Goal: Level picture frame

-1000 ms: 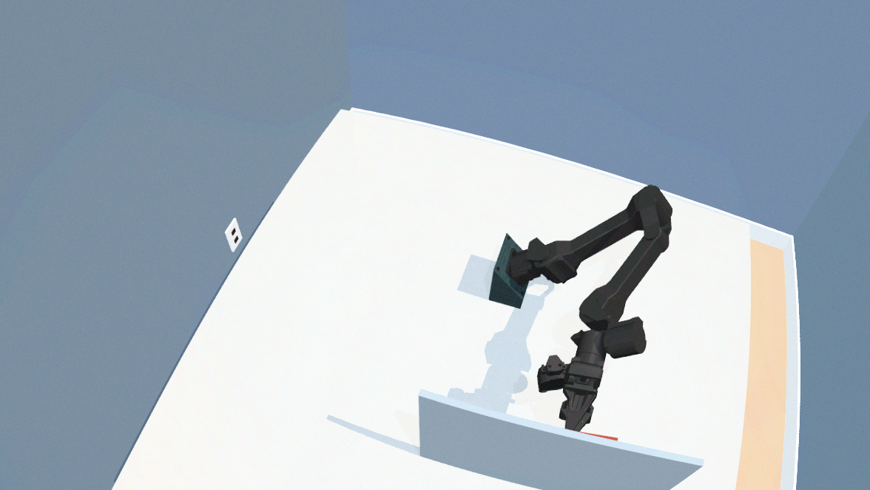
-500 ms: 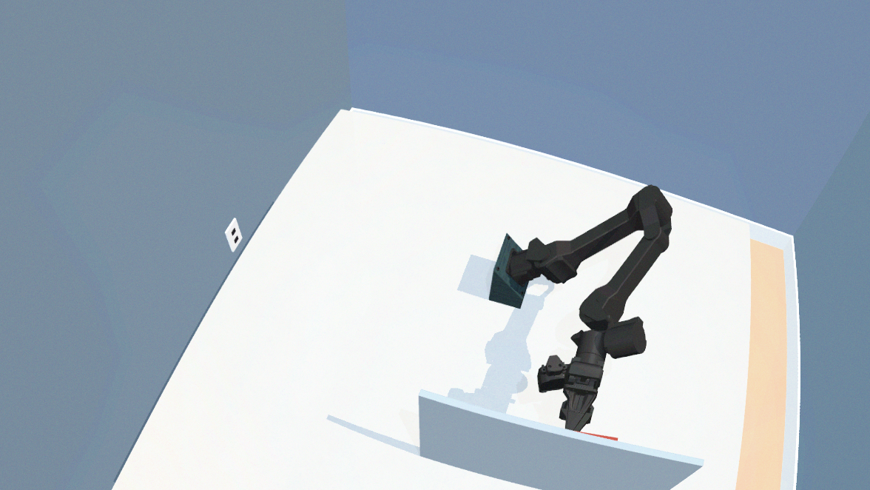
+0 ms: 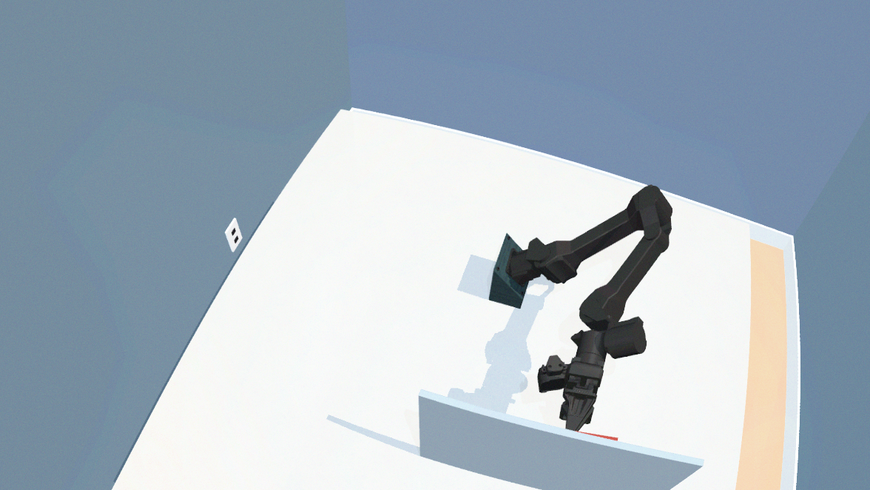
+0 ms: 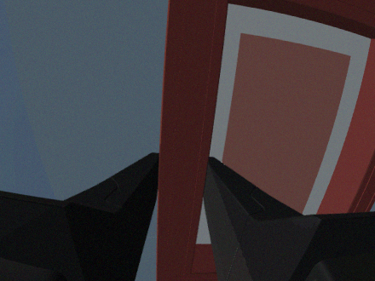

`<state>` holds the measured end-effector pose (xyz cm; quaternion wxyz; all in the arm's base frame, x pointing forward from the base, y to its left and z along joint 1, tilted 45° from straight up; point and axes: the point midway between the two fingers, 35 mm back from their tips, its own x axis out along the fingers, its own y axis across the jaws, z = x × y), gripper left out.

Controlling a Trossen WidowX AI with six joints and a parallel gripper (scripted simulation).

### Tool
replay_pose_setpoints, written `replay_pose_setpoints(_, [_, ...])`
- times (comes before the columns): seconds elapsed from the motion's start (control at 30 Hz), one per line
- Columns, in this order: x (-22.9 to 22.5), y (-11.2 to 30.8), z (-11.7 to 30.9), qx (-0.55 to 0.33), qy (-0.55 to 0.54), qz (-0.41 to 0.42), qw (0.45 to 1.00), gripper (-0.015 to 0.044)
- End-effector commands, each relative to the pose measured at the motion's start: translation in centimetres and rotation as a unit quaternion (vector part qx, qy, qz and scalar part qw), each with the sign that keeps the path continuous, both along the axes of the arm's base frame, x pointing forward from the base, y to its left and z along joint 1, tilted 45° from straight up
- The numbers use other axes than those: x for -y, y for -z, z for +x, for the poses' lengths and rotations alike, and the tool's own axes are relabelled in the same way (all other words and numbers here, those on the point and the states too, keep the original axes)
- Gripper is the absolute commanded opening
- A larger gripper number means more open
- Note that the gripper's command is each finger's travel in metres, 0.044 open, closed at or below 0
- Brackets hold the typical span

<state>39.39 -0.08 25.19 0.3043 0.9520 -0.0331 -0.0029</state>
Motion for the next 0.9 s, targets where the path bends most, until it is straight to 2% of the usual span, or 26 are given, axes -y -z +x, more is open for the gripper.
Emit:
replay_pose_setpoints(0.0, [-0.06, -0.02, 0.02, 0.0, -0.002, -0.003, 1.0, 0.0])
replay_pose_setpoints(0.87, [0.46, -0.32, -0.03, 0.0, -0.002, -0.003, 1.0, 0.0])
